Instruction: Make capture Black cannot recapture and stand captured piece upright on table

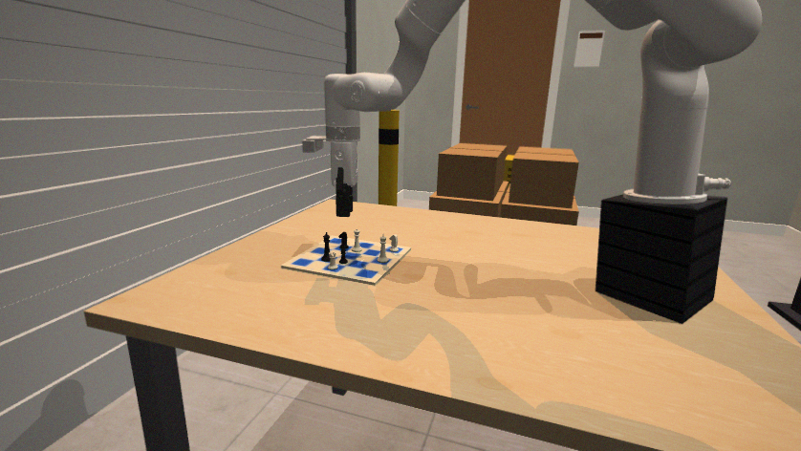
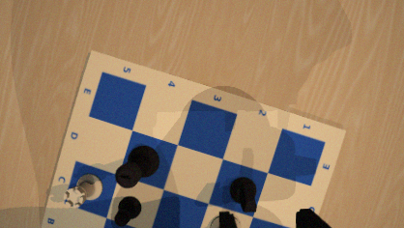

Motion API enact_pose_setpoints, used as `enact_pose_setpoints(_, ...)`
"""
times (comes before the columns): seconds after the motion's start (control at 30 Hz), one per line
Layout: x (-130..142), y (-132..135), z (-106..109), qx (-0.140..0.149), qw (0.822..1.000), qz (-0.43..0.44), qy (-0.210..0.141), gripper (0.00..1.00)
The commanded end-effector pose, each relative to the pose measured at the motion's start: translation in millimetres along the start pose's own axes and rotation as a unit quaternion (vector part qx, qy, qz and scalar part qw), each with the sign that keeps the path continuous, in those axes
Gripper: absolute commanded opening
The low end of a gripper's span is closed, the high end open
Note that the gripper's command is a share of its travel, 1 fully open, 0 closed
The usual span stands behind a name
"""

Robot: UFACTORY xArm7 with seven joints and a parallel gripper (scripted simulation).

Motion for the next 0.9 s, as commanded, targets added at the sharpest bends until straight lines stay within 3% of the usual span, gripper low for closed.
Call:
enact_pose_setpoints(0.0, -2.0, 0.1, -3.8, 0.0, 1.0, 0.0, 0.003, 0.39)
enact_pose_setpoints(0.87, -2.4, -0.3, -33.8, 0.0, 1.0, 0.0, 0.003, 0.39)
Point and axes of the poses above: the point where the finger pads meet when closed, its own z axis back along the fingers, its own y axis across the jaws, x = y × z, the point moved 4 cm from there along z, back along the fingers, and after that the axes turned 12 degrees about -z, right-handed, at the moved point
